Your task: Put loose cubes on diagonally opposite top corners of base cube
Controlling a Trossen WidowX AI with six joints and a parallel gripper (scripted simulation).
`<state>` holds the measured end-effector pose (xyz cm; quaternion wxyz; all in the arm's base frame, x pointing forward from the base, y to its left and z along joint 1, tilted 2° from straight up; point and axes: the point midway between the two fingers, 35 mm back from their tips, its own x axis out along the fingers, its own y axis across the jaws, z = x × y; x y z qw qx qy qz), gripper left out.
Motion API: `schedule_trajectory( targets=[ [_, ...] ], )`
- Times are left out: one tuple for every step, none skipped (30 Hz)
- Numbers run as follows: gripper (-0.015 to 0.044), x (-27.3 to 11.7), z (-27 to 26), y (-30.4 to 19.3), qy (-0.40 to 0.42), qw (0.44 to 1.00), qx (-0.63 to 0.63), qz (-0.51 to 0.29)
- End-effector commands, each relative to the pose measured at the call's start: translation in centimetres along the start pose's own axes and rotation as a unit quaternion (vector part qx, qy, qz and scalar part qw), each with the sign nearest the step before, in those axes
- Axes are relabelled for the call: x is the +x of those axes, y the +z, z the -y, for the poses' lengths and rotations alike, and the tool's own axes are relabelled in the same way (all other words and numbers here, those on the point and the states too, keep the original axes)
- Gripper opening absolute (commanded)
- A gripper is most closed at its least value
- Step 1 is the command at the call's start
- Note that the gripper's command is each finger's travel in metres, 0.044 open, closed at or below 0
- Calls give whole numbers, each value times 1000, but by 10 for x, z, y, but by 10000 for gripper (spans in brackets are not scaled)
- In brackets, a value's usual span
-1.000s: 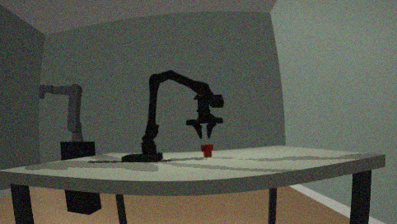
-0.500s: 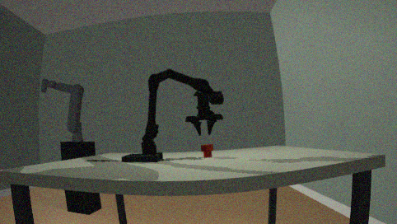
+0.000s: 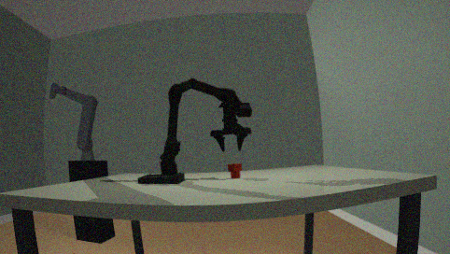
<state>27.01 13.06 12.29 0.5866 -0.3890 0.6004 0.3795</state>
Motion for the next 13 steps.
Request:
schedule_trajectory(
  targets=[
    [400, -2, -40, 40, 3, 1000, -8, 2],
    [400, -2, -52, 50, 4, 1000, -8, 3],
    [400, -2, -66, 59, 4, 1000, -8, 3],
    [400, -3, -77, 66, 5, 1000, -8, 3],
    [400, -3, -84, 70, 5, 1000, -8, 3],
    [400, -3, -86, 72, 5, 1000, -8, 3],
    [400, -3, -86, 72, 5, 1000, -8, 3],
    [400, -3, -86, 72, 5, 1000, -8, 3],
    [400, -3, -86, 72, 5, 1000, -8, 3],
    [400, -3, -86, 72, 5, 1000, -8, 3],
    [400, -3, -86, 72, 5, 1000, -8, 3],
    [400, -3, -86, 72, 5, 1000, -8, 3],
    [400, -3, -86, 72, 5, 1000, -8, 3]
  ],
)
